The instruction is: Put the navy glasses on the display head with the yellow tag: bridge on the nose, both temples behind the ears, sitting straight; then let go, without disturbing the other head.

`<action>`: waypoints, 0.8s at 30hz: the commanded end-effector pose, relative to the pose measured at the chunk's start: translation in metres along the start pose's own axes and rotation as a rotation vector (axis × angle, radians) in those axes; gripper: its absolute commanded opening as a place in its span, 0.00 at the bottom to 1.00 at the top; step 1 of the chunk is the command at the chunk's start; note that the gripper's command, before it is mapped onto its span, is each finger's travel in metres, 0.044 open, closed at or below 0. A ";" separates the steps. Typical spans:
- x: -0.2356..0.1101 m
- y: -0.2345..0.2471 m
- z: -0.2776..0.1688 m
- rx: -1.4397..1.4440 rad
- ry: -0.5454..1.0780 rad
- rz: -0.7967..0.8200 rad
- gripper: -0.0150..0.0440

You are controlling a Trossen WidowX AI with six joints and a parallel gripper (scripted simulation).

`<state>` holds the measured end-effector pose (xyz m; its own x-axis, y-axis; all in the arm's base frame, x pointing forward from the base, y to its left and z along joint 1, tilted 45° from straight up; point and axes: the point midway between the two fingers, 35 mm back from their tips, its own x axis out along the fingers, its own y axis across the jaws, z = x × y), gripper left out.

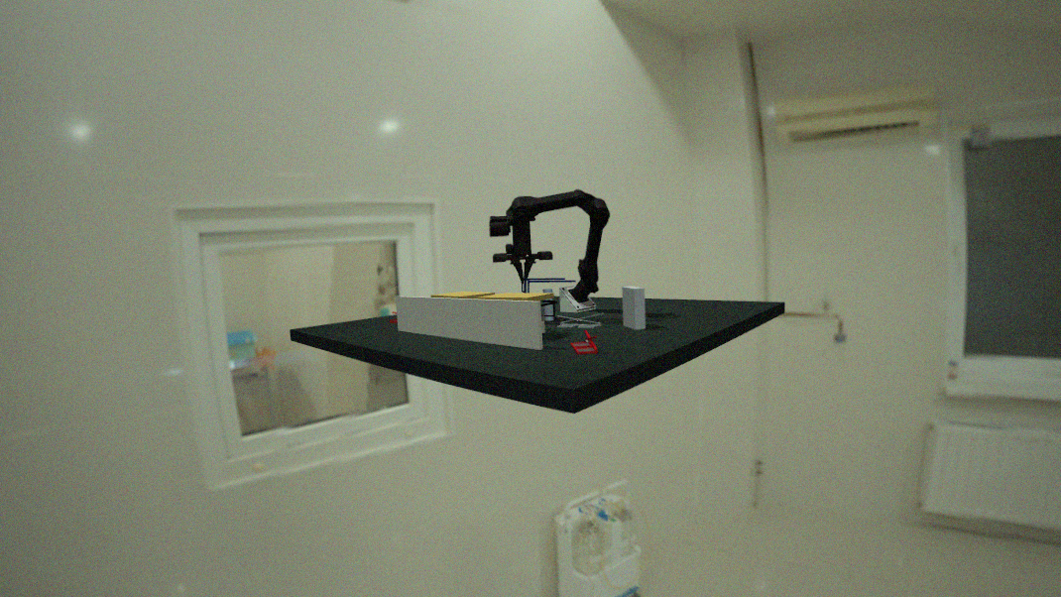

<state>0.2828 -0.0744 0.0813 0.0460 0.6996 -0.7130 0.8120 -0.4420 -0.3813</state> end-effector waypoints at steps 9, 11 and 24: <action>-0.023 0.026 0.041 0.501 0.146 0.019 0.25; -0.027 0.031 0.050 0.602 0.179 0.018 0.25; -0.055 0.051 0.114 1.241 0.419 -0.038 0.25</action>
<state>0.2599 -0.1875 0.0382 0.3528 0.7503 -0.5591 -0.1482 -0.5452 -0.8251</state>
